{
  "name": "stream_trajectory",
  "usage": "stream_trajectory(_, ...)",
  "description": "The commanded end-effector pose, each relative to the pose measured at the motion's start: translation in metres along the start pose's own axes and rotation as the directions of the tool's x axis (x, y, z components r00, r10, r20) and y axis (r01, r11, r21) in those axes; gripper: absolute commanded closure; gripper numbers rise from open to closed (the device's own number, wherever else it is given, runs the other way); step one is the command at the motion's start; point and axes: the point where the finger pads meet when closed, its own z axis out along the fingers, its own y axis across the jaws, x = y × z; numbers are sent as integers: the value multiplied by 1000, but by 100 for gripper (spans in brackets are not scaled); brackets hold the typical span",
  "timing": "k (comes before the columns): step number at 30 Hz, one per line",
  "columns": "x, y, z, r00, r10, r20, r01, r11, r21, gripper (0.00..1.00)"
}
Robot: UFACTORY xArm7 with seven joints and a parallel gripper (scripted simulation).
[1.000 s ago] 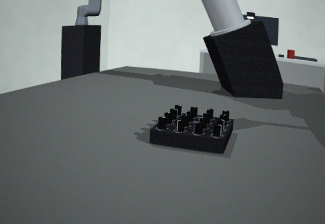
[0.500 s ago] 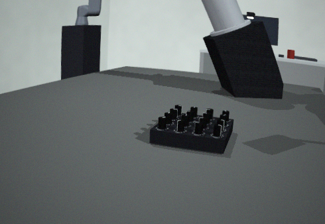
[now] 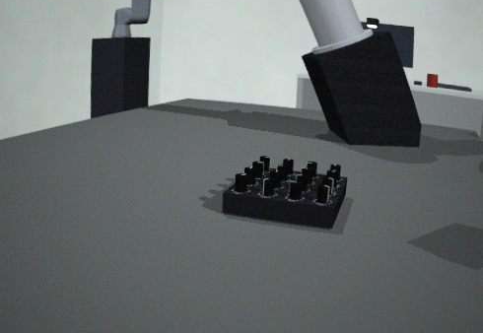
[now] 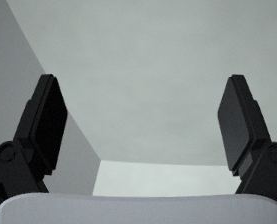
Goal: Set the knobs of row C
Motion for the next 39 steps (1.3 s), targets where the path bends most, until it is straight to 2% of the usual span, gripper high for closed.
stream_trajectory(1,-26,22,28,994,-104,22,105,993,-61,0)
stream_trajectory(12,-29,25,31,993,-116,26,117,991,-69,0)
stream_trajectory(13,-51,51,57,976,-210,57,216,968,-127,0)
stream_trajectory(24,-54,54,61,973,-222,62,228,964,-135,0)
stream_trajectory(25,-73,84,85,946,-308,102,322,927,-190,0)
stream_trajectory(36,-76,88,88,942,-319,108,335,921,-197,0)
stream_trajectory(37,-93,120,111,905,-395,156,423,872,-246,0)
stream_trajectory(39,-94,122,112,904,-398,159,427,870,-248,0)
